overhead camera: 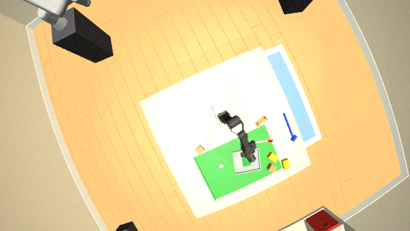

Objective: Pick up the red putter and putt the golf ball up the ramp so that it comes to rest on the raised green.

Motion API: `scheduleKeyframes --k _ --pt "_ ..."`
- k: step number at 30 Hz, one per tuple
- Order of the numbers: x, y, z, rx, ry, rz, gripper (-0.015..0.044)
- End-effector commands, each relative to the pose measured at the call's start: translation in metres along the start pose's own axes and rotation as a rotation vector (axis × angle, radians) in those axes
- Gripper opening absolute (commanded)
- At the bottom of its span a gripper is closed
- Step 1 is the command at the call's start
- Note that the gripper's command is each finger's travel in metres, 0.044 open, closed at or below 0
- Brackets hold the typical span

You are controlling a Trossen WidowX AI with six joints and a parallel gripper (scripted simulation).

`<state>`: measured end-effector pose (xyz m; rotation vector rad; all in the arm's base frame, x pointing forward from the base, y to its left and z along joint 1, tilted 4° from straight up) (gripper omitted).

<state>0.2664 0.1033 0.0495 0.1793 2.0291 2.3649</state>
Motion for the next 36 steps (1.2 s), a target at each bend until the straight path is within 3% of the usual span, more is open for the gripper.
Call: scheduleKeyframes --k 1,36 --pt "-0.01 0.007 -0.021 0.01 -0.125 -0.021 0.0" --pt "-0.015 0.047 -0.203 0.089 -1.114 -0.117 0.0"
Point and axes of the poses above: the point midway between the two fingers, 35 mm back from their tips, its own y axis back along the fingers, its own x axis across the jaws, z = x × y, the point moved 1 cm from there along y, back along the fingers, and after that the axes turned 6 degrees about y, right-handed, at the moved point
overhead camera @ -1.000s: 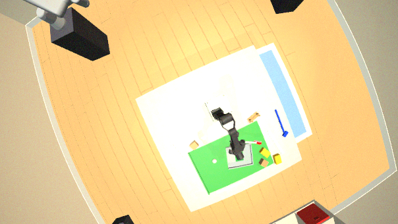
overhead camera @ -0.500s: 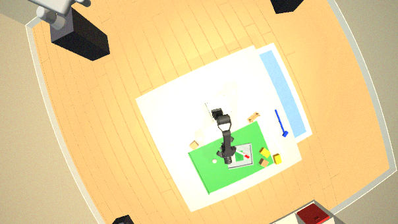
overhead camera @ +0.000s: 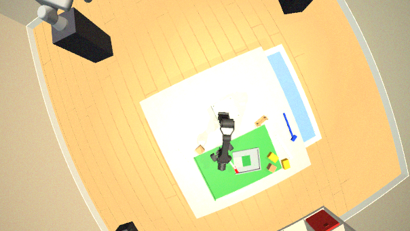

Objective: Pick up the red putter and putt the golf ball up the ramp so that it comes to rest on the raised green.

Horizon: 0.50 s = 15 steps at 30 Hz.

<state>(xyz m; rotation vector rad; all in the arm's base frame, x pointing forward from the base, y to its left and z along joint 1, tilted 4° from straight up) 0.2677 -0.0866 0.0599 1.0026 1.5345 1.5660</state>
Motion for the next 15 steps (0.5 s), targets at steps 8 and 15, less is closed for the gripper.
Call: scheduleKeyframes --k 8,15 --pt "-0.041 0.01 -0.047 0.026 -0.336 -0.037 0.0" --pt "-0.053 0.013 -0.068 0.04 -0.469 -0.045 0.0"
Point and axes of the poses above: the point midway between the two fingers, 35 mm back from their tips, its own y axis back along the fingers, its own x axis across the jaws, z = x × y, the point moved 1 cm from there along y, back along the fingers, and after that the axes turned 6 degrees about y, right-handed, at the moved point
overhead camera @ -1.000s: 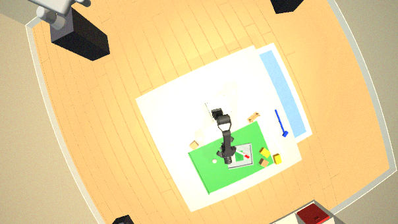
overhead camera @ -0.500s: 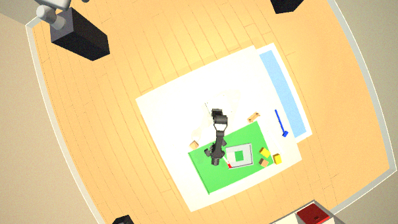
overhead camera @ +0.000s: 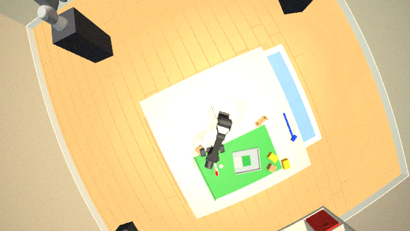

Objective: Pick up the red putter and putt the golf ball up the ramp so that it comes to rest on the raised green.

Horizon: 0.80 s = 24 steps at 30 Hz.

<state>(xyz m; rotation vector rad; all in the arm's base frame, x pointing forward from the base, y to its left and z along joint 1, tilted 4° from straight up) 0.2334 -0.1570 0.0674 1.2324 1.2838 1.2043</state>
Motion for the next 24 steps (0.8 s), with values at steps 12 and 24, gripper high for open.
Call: scheduleKeyframes --k 12,24 --pt "-0.008 -0.029 -0.002 -0.003 -0.046 -0.009 0.0" --pt "-0.008 -0.046 -0.002 -0.003 -0.046 -0.009 0.0"
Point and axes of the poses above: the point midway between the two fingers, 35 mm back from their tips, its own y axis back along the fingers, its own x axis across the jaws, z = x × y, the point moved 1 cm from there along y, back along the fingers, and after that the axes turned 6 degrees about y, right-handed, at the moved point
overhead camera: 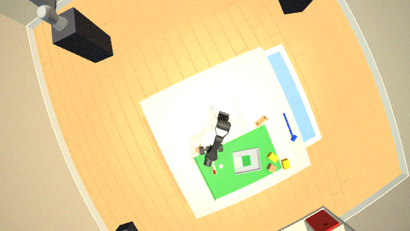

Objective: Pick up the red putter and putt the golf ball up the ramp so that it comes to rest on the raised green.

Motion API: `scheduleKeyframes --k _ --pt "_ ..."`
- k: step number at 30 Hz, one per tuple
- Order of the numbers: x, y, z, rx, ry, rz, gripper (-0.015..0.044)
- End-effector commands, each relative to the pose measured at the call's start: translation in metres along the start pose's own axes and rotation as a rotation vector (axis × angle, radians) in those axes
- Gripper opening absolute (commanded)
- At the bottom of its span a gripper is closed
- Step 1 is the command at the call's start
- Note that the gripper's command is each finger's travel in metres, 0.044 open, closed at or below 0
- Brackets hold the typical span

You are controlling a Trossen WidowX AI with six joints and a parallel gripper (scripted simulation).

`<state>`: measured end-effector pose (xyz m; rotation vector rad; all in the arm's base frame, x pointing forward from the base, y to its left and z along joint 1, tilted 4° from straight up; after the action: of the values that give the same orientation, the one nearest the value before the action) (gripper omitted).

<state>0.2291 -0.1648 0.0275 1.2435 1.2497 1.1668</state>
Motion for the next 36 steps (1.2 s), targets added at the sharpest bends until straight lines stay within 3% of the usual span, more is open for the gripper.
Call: scheduleKeyframes --k 1,25,36 --pt "0.0 -0.007 0.0 0.002 0.0 -0.002 0.0" --pt "0.0 -0.024 -0.001 0.005 -0.003 0.004 0.0" --pt "-0.03 -0.027 -0.004 0.003 0.0 -0.004 0.0"
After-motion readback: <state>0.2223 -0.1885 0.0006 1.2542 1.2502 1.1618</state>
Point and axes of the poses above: the point midway between the two fingers, 35 mm back from their tips, its own y axis back along the fingers, its own x axis across the jaws, z = x × y, the point moved 1 cm from there along y, back along the fingers, and after that the axes turned 6 degrees about y, right-handed, at the moved point
